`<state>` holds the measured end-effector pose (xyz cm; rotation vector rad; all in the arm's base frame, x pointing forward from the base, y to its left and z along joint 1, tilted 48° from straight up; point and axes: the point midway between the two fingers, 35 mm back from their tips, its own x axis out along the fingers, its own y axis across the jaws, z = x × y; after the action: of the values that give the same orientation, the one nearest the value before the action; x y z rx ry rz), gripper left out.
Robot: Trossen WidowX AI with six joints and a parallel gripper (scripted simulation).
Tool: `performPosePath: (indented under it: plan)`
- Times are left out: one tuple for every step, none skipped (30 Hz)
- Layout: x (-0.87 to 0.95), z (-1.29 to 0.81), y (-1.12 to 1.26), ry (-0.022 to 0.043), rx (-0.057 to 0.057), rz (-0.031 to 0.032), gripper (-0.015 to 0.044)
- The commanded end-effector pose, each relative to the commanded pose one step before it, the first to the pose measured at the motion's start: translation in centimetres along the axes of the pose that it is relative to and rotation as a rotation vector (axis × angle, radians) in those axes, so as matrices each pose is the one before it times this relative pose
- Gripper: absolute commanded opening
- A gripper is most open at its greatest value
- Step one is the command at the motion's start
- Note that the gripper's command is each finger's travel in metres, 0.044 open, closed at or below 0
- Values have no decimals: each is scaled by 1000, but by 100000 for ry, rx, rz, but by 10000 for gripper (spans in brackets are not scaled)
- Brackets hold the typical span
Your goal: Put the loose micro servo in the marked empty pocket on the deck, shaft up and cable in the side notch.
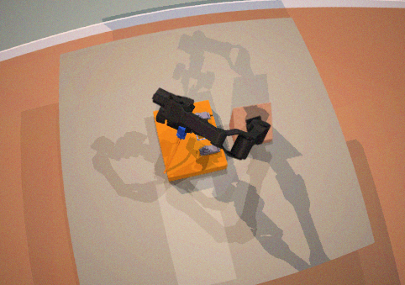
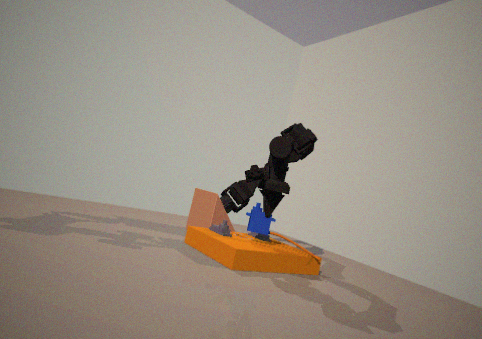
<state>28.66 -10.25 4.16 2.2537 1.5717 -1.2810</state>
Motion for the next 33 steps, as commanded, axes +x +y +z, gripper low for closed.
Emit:
performPosePath:
  plan:
    - [-31, -55, -38, 277, -14918, -6, 0]
    - [0, 0, 0, 0, -3467, 0, 0]
    - [0, 0, 0, 0, -3467, 0, 0]
    - [0, -2, 0, 0, -3471, 1, 0]
    - [0, 0, 0, 0, -3467, 0, 0]
    - [0, 0, 0, 0, -3467, 0, 0]
    - [0, 0, 0, 0, -3467, 0, 0]
    - [0, 0, 0, 0, -3467, 0, 0]
    - [0, 0, 0, 0, -3467, 0, 0]
    - [0, 0, 0, 0, -3467, 0, 0]
    - [0, 0, 0, -3, -3468, -2, 0]
    - [0, 0, 0, 0, -3467, 0, 0]
    - [0, 0, 0, 0, -3467, 0, 0]
    - [0, 0, 0, 0, -3467, 0, 0]
    - [0, 0, 0, 0, -3467, 0, 0]
    - [0, 0, 0, 0, -3467, 0, 0]
    - [0, 0, 0, 0, -3467, 0, 0]
    - [0, 0, 0, 0, -3467, 0, 0]
    - [0, 0, 0, 0, -3467, 0, 0]
    - [0, 0, 0, 0, -3467, 0, 0]
    - [0, 0, 0, 0, -3467, 0, 0]
    - [0, 0, 0, 0, -3467, 0, 0]
    - [0, 0, 0, 0, -3467, 0, 0]
    - [0, 0, 0, 0, -3468, 0, 0]
    - [0, 0, 0, 0, -3467, 0, 0]
    - [0, 0, 0, 0, -3467, 0, 0]
    - [0, 0, 0, 0, -3467, 0, 0]
    - [0, 0, 0, 0, -3467, 0, 0]
    - [0, 0, 0, 0, -3467, 0, 0]
    - [0, 0, 0, 0, -3467, 0, 0]
    - [0, 0, 0, 0, -3467, 0, 0]
    - [0, 0, 0, 0, -3467, 0, 0]
    - [0, 0, 0, 0, -3467, 0, 0]
